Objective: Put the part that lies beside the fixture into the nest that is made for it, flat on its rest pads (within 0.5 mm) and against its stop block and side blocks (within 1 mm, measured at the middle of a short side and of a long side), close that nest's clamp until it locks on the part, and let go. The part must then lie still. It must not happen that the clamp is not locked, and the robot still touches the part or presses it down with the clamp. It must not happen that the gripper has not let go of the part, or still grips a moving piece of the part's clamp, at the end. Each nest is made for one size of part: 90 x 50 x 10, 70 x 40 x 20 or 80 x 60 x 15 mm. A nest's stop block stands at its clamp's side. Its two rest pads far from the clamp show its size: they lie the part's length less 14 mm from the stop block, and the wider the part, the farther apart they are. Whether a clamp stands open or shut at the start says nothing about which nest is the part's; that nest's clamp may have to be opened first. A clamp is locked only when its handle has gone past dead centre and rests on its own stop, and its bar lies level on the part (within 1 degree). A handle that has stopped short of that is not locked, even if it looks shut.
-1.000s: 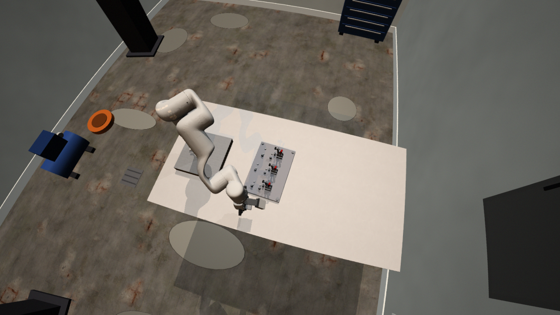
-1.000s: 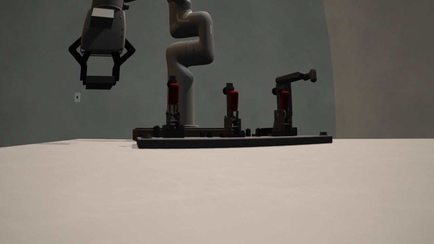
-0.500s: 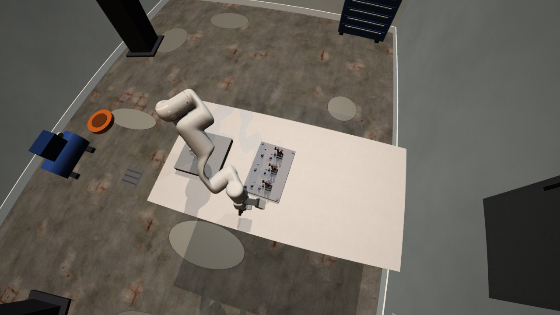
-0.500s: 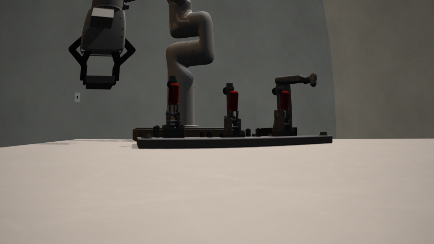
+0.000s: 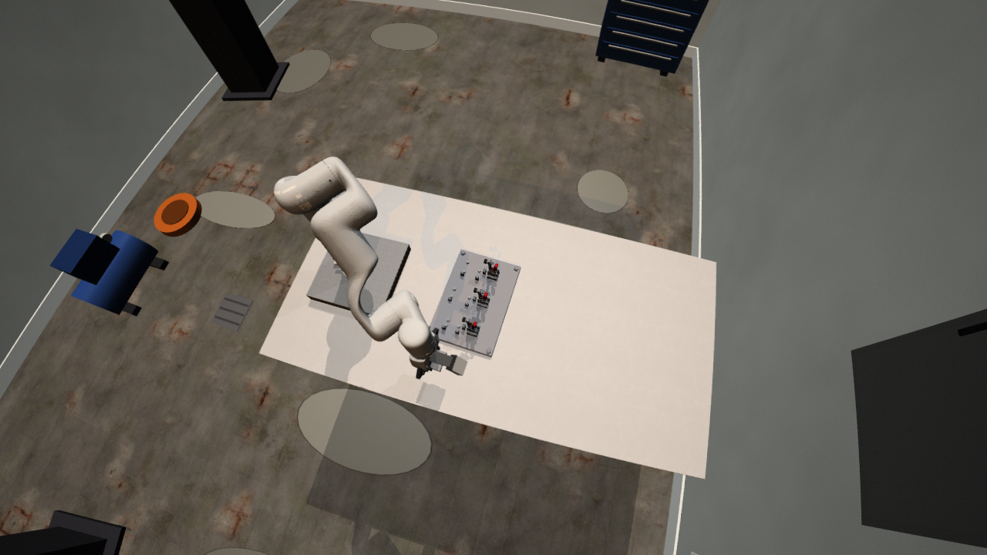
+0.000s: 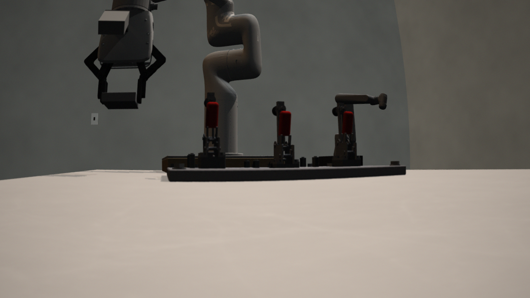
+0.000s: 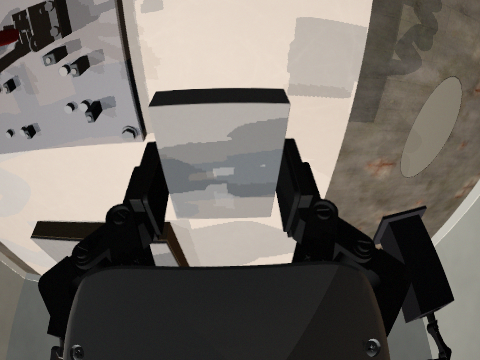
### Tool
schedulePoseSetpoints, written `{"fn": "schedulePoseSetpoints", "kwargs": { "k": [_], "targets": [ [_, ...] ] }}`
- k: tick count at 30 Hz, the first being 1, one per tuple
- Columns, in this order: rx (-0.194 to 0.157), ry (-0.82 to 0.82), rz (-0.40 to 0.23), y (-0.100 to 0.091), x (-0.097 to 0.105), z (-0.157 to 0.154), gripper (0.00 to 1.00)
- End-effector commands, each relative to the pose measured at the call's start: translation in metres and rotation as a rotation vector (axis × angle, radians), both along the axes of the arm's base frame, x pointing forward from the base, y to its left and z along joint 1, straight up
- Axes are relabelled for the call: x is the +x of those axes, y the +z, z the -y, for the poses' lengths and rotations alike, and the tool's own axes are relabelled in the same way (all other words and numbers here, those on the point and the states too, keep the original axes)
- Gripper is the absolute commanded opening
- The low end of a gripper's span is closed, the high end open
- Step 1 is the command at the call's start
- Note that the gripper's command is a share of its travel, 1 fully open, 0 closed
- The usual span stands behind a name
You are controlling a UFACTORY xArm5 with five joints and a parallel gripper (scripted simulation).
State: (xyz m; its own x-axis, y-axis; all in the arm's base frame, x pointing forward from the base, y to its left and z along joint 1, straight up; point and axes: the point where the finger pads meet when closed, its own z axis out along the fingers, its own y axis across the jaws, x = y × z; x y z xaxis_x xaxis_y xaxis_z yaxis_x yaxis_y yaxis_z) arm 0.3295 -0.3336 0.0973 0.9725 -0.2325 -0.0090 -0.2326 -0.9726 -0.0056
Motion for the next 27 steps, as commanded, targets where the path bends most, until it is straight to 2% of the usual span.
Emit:
{"fn": "schedulePoseSetpoints", "kwargs": {
  "k": [1,27],
  "targets": [
    [-0.003,-0.007,0.003,0.001,0.001,0.001,0.0],
    [-0.003,-0.007,0.003,-0.01,-0.002,0.0,0.0]
  ]
}}
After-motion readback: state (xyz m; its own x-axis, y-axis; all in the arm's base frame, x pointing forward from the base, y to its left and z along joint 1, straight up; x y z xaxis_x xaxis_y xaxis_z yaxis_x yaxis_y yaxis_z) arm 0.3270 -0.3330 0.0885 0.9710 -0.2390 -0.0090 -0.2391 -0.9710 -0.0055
